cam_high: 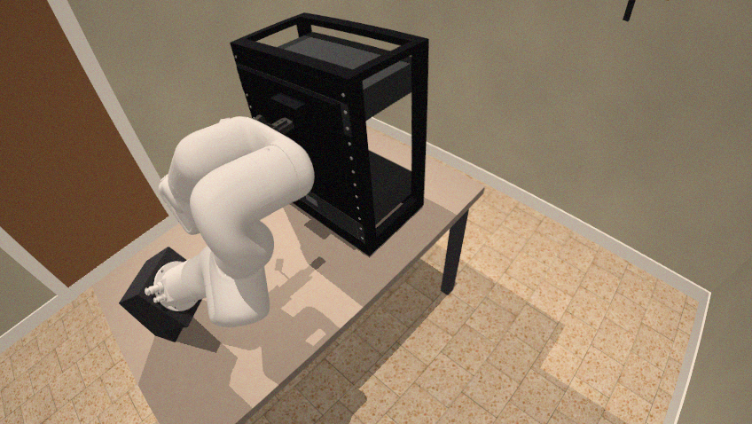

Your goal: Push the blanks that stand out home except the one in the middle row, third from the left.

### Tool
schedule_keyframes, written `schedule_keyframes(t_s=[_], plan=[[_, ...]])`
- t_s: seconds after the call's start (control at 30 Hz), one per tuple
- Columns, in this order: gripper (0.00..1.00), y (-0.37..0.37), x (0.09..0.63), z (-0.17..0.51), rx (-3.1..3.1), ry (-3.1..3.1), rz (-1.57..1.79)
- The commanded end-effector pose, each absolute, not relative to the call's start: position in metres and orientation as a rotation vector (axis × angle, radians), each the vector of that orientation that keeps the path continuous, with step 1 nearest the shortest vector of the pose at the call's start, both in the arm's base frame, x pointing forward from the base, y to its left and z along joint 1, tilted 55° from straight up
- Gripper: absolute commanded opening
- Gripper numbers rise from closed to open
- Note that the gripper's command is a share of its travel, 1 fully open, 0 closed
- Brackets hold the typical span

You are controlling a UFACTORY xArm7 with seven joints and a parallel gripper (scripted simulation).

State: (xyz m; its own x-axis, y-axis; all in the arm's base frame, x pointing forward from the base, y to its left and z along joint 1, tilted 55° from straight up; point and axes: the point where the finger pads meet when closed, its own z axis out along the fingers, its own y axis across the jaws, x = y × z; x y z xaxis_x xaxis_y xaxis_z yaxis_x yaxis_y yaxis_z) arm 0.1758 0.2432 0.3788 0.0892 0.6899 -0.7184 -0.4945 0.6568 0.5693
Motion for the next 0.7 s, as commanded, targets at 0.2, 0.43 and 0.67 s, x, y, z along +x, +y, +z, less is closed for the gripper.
schedule_keyframes(t_s=[0.2,0.43,0.67], plan=[[0.0,0.2438,0.1751,0.379,0.199,1.188,0.892],[0.0,0.2438,0.1751,0.379,0.199,1.188,0.892],[0.0,0.2438,0.1751,0.379,0.199,1.188,0.892]])
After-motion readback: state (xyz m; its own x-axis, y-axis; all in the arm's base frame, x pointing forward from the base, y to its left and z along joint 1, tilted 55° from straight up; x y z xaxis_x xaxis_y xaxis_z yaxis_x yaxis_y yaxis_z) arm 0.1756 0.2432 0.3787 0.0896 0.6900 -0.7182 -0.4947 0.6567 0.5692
